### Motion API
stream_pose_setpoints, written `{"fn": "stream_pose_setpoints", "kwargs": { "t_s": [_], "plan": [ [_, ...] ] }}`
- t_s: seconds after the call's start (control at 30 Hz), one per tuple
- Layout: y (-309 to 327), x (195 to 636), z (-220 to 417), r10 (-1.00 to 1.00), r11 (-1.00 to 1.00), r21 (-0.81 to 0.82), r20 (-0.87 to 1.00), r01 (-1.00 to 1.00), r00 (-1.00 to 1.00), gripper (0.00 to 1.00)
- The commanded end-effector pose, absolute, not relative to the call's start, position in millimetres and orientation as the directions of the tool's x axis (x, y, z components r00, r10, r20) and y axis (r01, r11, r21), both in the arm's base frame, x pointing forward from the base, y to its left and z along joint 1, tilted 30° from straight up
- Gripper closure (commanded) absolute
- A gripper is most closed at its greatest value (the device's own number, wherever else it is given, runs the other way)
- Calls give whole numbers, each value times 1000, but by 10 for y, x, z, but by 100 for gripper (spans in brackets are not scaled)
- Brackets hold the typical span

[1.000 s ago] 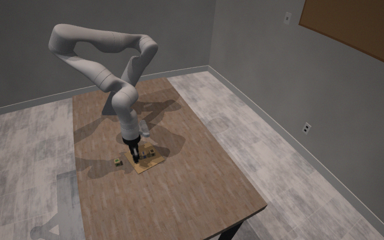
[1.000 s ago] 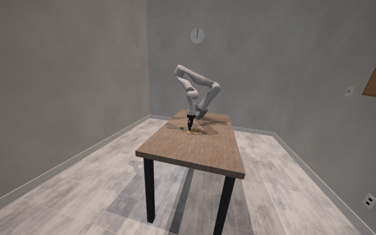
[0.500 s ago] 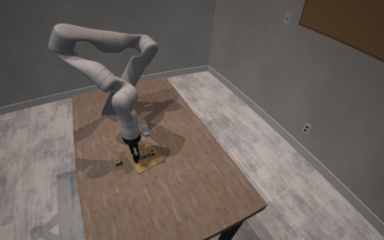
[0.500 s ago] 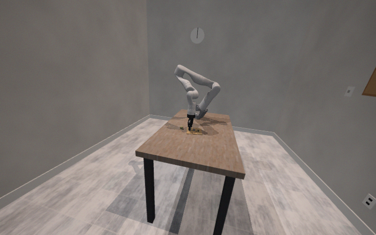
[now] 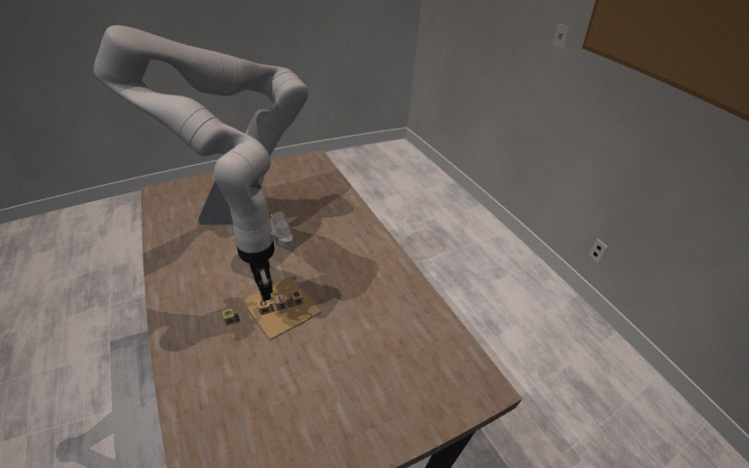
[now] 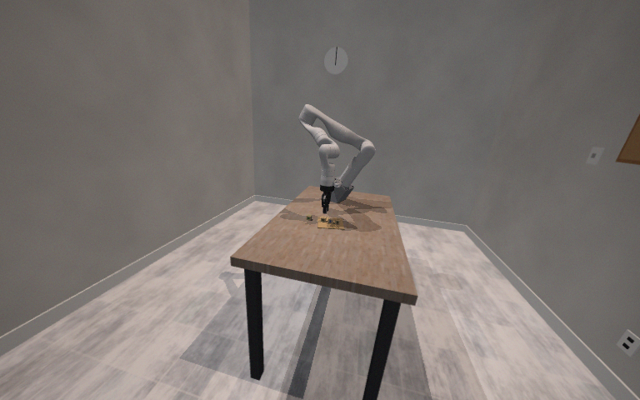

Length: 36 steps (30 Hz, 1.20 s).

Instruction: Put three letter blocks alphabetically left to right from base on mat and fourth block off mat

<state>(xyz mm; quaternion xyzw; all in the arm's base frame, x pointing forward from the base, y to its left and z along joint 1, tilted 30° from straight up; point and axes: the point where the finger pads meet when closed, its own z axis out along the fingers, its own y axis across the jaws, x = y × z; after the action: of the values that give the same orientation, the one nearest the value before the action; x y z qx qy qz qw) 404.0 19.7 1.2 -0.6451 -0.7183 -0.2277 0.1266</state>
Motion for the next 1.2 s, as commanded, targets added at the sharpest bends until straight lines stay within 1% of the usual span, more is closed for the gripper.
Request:
{"fn": "stream_pose_setpoints", "kwargs": {
  "t_s": [0.0, 0.4, 0.43, 1.17],
  "plan": [
    [41, 4063, 138, 878, 49, 174, 462, 984, -125, 59],
    [-49, 4038, 303, 878, 49, 174, 462, 984, -125, 59],
    [-49, 4038, 303, 878, 49, 174, 462, 984, -125, 0],
    [-50, 4038, 305, 878, 49, 174, 462, 984, -125, 0]
  ]
}}
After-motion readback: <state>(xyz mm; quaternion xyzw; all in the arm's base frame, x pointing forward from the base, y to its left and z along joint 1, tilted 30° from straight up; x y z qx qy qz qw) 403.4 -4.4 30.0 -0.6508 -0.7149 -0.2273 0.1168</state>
